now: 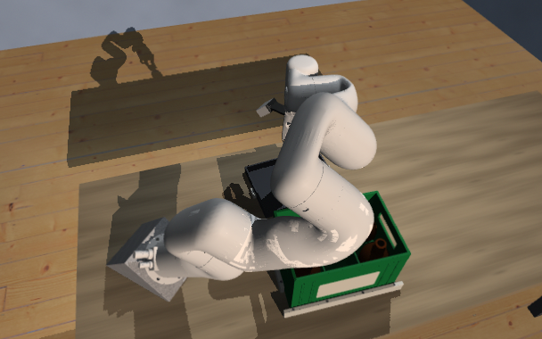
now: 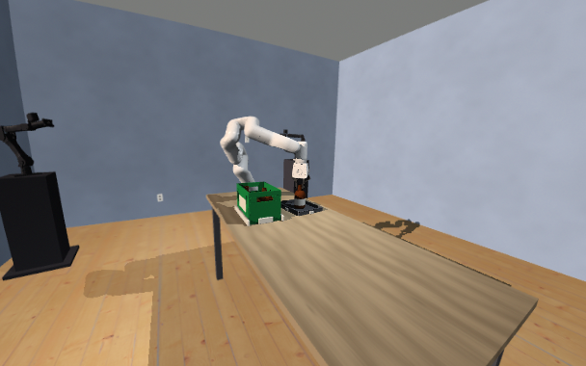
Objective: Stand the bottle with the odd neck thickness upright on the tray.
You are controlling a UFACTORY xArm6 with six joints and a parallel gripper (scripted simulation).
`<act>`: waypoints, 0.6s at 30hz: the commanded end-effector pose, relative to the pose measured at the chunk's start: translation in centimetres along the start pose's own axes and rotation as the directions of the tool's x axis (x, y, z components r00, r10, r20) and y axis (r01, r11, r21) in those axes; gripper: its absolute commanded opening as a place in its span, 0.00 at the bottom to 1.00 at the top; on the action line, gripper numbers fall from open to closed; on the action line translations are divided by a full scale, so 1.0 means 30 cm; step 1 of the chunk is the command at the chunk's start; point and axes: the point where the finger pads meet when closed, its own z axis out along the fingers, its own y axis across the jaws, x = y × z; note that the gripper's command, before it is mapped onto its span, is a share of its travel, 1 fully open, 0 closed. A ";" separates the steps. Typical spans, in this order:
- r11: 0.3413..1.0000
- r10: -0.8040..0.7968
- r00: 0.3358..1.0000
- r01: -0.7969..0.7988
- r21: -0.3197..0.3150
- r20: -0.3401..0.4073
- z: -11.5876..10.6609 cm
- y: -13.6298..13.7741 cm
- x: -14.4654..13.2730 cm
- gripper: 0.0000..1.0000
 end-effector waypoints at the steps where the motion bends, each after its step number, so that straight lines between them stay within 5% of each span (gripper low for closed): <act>1: 1.000 0.001 1.000 -0.001 -0.003 -0.001 -0.004 0.003 0.000 0.00; 6: 1.000 0.001 1.000 -0.001 -0.003 -0.001 -0.004 0.003 0.000 0.00; 7: 1.000 0.001 1.000 -0.001 -0.003 -0.001 -0.004 0.003 0.000 1.00; 18: 1.000 0.001 1.000 -0.001 -0.003 -0.001 -0.004 0.003 0.000 1.00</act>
